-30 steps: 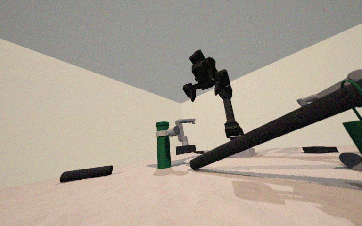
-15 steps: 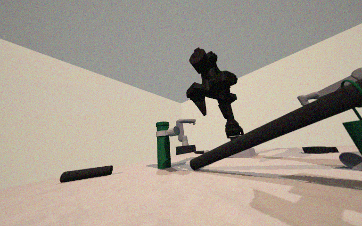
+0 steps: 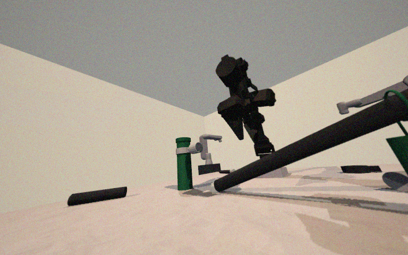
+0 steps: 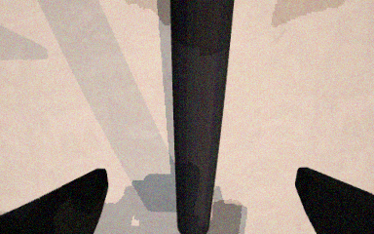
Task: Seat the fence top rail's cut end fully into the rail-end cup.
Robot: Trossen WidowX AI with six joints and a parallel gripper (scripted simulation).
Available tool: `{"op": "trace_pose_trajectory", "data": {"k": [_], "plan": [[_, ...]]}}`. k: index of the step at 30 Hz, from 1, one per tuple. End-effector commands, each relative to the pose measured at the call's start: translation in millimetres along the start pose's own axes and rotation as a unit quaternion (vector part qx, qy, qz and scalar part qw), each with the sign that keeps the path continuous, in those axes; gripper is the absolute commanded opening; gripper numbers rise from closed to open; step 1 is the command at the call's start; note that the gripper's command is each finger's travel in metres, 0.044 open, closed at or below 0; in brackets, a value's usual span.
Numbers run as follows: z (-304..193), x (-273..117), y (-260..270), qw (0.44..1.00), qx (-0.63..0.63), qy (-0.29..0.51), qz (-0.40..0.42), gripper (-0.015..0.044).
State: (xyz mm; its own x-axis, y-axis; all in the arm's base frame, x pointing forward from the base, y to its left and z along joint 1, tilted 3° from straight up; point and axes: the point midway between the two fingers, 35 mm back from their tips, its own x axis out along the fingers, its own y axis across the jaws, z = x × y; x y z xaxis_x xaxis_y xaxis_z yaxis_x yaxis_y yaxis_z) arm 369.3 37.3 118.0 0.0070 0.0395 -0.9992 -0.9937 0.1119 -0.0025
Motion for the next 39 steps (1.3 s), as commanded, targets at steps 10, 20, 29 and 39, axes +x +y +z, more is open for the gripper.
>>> {"op": "trace_pose_trajectory", "data": {"k": [10, 20, 29, 39], "plan": [[-1.6, 37.8, 5.2, 1.000, -0.003, 0.003, 0.011, 0.0440], [-1.5, 46.6, 4.7, 1.000, -0.003, 0.003, 0.011, 0.0440], [-1.5, 61.3, 4.5, 1.000, -0.003, 0.003, 0.011, 0.0440], [-1.6, 77.5, 5.0, 1.000, -0.003, 0.003, 0.011, 0.0440]]}}
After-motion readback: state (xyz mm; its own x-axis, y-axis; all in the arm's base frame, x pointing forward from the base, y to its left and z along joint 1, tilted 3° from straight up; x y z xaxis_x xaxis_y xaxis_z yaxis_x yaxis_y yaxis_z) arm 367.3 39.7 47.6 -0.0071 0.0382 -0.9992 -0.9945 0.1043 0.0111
